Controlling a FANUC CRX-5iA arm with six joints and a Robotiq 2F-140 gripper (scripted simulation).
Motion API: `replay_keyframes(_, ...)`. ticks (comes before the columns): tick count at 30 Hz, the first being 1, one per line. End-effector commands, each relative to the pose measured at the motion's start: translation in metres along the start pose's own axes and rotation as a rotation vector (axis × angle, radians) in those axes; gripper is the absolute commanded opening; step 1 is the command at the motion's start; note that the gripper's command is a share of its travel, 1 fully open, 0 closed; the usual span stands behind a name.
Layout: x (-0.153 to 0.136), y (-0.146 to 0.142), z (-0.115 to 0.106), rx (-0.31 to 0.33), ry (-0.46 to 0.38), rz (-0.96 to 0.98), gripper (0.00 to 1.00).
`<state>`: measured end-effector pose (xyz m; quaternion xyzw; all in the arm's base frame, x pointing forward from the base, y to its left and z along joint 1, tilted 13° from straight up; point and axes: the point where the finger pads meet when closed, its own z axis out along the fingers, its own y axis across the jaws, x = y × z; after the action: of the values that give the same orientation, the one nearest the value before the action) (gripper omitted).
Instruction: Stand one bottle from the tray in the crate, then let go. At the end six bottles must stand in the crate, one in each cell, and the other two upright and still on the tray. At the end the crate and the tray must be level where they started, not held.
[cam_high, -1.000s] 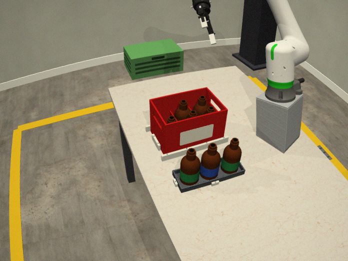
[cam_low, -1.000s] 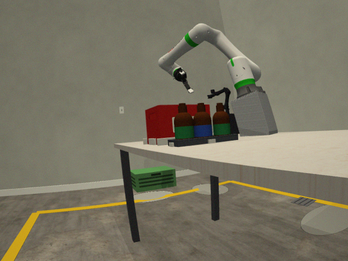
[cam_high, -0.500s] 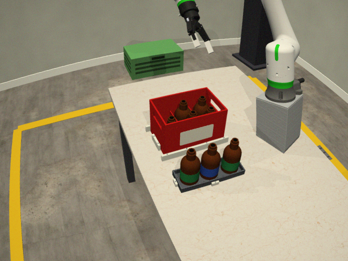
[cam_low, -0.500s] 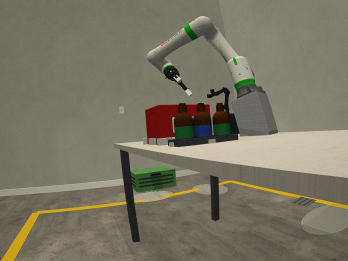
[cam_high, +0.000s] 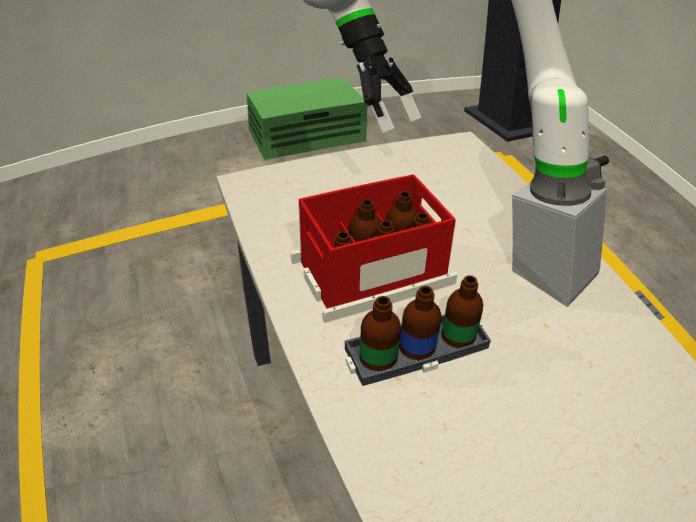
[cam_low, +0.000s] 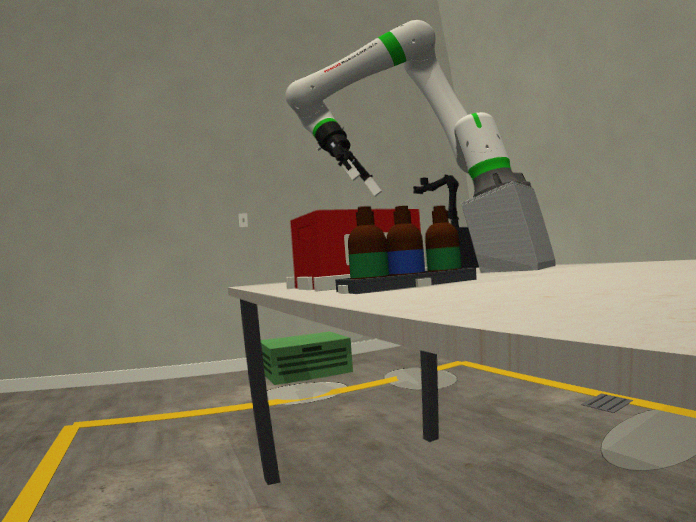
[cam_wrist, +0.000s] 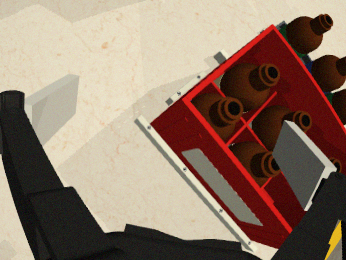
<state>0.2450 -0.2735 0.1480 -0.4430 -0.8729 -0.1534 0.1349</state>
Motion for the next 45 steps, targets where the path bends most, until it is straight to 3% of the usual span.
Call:
replay_keyframes(1, -0.009, 0.022, 0.018, 0.139, -0.097, 0.041, 1.00)
replay_keyframes(5, -0.013, 0.033, 0.024, 0.182, -0.148, 0.043, 1.00)
replay_keyframes(6, -0.017, 0.043, 0.028, 0.212, -0.194, 0.042, 1.00)
replay_keyframes(9, -0.017, 0.044, 0.029, 0.215, -0.199, 0.042, 1.00)
replay_keyframes(14, -0.026, 0.079, 0.040, 0.271, -0.346, 0.017, 1.00)
replay_keyframes(16, -0.026, 0.079, 0.040, 0.271, -0.346, 0.017, 1.00)
replay_keyframes(21, -0.029, 0.113, 0.048, 0.281, -0.463, -0.023, 1.00)
replay_keyframes(29, -0.028, 0.150, 0.057, 0.262, -0.565, -0.074, 1.00)
replay_keyframes(38, -0.027, 0.158, 0.058, 0.255, -0.582, -0.084, 1.00)
replay_keyframes(39, -0.027, 0.158, 0.058, 0.255, -0.582, -0.084, 0.00)
replay_keyframes(45, -0.027, 0.158, 0.058, 0.255, -0.582, -0.084, 0.00)
